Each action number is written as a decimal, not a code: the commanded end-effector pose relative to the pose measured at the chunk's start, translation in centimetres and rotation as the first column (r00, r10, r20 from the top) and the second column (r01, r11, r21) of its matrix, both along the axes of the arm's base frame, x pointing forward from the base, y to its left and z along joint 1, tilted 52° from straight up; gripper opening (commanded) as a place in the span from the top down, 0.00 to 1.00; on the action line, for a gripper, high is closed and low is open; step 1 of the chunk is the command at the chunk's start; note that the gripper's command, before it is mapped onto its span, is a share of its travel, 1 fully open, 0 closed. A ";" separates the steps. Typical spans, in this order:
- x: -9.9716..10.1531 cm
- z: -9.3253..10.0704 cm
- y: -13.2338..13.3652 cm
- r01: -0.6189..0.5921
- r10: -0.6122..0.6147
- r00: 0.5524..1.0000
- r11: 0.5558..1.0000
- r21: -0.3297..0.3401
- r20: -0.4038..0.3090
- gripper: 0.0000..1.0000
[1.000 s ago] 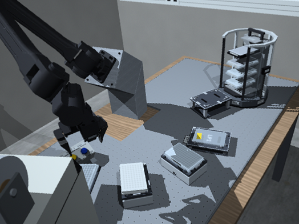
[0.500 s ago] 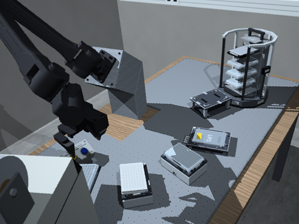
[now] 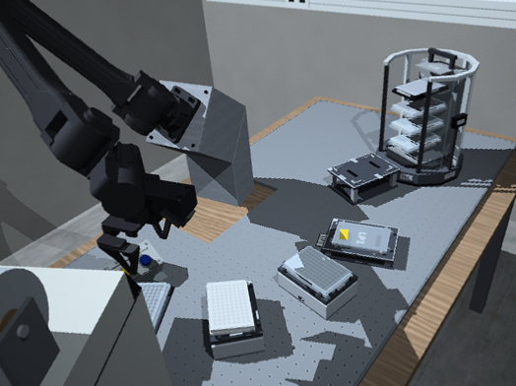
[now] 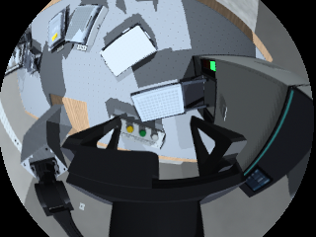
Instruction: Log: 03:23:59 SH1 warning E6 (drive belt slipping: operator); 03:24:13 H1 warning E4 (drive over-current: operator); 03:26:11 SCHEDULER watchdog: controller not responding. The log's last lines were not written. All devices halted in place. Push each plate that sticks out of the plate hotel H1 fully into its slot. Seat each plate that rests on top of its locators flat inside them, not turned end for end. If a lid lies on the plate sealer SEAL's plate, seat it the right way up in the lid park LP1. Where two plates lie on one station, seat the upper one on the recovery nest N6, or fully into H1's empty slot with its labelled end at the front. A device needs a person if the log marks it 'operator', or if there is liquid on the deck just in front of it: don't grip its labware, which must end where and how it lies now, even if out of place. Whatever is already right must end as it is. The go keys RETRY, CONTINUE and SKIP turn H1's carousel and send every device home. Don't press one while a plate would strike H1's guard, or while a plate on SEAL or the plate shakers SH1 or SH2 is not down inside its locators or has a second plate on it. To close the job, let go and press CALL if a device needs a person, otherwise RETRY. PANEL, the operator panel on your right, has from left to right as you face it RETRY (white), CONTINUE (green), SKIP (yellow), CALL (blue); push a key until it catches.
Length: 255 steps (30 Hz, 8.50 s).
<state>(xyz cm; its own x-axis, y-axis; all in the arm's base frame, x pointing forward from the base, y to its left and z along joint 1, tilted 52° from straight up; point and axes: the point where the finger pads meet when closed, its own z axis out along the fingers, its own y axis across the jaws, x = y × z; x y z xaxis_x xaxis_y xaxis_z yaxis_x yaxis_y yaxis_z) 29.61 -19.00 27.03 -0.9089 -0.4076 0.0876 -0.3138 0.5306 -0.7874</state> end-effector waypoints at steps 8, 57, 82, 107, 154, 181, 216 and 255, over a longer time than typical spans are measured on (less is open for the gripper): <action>0.1 0.6 0.3 -0.169 0.157 0.971 0.984 -0.054 -0.180 0.00; 1.9 -2.6 -4.2 -0.156 0.144 0.975 0.986 -0.059 -0.167 0.00; 1.9 -2.6 -4.2 -0.156 0.144 0.975 0.986 -0.059 -0.167 0.00; 1.5 0.3 -2.0 -0.159 0.148 0.979 0.985 -0.069 -0.138 0.00; 5.7 -3.3 6.0 0.290 -0.366 0.840 0.927 0.238 0.401 0.00; 10.1 -7.5 11.2 0.346 -0.468 0.743 0.880 0.325 0.478 0.00; 10.7 -8.2 12.0 0.104 -0.115 0.979 0.992 0.072 0.167 0.00; 10.7 -8.2 12.0 -0.353 0.299 0.874 0.932 -0.079 -0.384 0.00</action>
